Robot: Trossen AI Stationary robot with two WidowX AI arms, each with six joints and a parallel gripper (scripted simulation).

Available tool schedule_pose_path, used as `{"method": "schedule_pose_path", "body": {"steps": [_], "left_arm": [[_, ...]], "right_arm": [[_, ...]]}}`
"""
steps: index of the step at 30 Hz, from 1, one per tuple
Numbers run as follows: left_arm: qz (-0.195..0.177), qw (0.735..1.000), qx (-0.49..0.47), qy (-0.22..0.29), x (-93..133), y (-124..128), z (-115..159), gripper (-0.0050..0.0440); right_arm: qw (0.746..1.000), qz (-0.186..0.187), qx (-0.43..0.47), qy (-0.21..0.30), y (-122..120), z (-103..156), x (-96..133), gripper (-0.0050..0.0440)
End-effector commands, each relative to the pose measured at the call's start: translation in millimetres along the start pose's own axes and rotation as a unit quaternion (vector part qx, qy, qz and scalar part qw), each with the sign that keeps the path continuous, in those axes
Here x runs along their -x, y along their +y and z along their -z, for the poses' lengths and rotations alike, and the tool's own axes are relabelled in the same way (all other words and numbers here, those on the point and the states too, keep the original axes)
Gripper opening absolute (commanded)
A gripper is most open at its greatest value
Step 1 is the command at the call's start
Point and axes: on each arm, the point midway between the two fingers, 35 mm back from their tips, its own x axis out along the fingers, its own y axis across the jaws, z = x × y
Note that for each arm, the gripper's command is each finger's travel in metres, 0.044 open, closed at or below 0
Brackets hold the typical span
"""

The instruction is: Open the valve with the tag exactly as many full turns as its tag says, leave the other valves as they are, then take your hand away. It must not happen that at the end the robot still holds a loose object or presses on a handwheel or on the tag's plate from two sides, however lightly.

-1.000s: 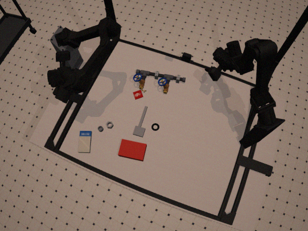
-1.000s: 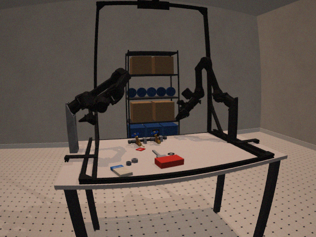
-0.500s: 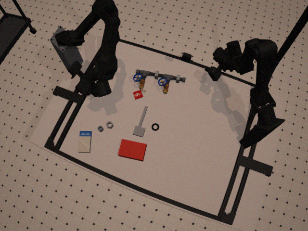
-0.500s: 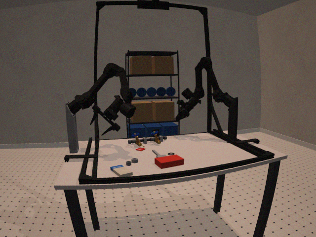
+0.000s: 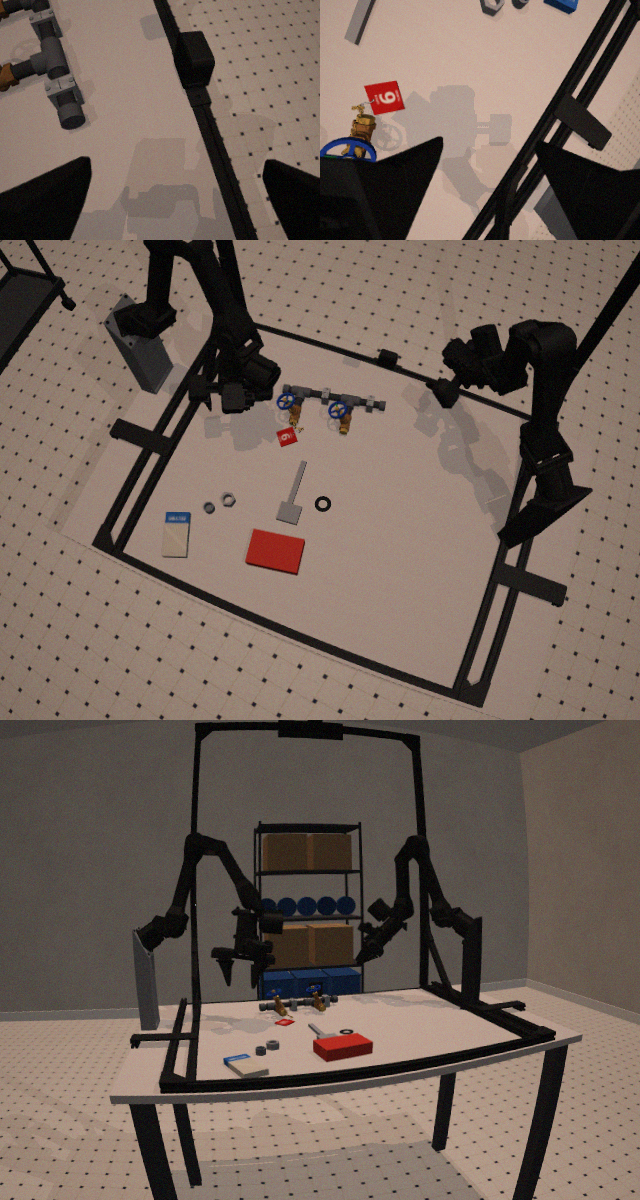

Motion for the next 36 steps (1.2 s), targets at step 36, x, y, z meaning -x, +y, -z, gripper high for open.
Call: {"method": "schedule_pose_path", "body": {"steps": [36], "left_arm": [[0.0,1.0,0.0,0.0,0,0,0,0.04]], "right_arm": [[0.985,-0.159,-0.069,-0.02,104,9,23,0.04]]}}
